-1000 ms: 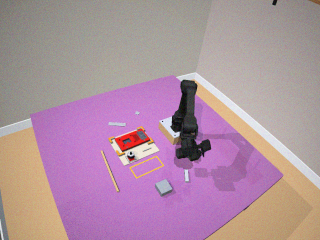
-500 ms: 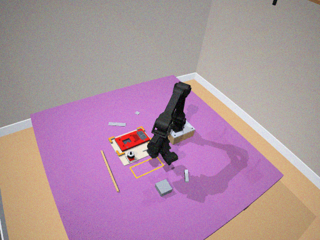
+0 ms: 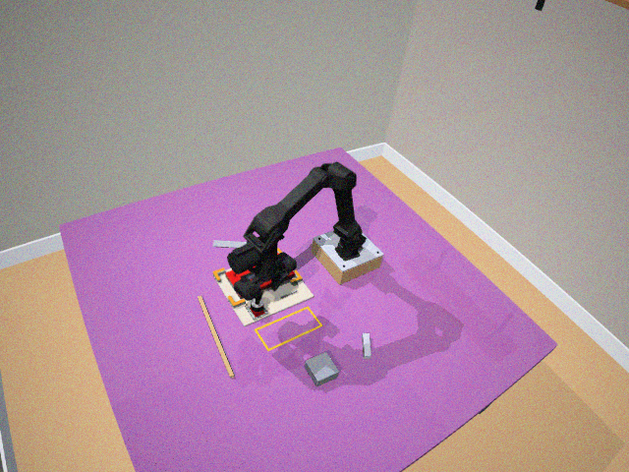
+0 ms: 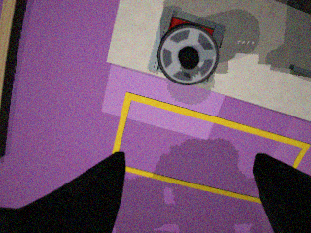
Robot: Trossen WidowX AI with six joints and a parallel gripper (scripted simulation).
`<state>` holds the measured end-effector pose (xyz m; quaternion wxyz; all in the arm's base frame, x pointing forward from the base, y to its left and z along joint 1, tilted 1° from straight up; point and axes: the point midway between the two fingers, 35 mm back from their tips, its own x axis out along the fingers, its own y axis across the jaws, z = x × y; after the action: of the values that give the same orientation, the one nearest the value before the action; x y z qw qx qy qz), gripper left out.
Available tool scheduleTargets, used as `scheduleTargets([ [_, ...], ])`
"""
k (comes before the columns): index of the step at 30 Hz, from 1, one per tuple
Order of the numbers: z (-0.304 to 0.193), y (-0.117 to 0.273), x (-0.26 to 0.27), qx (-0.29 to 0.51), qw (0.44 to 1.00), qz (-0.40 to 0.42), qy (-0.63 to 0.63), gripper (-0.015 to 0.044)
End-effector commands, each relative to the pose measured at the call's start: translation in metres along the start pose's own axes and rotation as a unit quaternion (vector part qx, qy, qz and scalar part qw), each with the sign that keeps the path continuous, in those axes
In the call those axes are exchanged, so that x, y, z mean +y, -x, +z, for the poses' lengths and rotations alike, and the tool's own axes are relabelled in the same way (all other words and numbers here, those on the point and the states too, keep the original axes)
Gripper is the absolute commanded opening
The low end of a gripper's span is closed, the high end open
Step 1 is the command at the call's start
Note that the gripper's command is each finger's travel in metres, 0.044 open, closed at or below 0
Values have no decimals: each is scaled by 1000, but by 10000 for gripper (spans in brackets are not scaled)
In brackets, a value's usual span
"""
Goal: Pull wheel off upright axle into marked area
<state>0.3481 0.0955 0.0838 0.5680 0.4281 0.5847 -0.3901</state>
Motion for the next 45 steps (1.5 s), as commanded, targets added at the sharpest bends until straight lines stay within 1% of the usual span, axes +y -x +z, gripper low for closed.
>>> scheduleTargets([
  [1,43,-1,2,-32,990,-5,-134,300],
  [19,34,-2,-3,-32,991,-5,-134,300],
  [23,35,-19,-2,-32,991,-5,-134,300],
  [32,39,-75,-3,-32,991,-5,-134,300],
  [45,39,-76,-3,-32,991,-5,-134,300],
])
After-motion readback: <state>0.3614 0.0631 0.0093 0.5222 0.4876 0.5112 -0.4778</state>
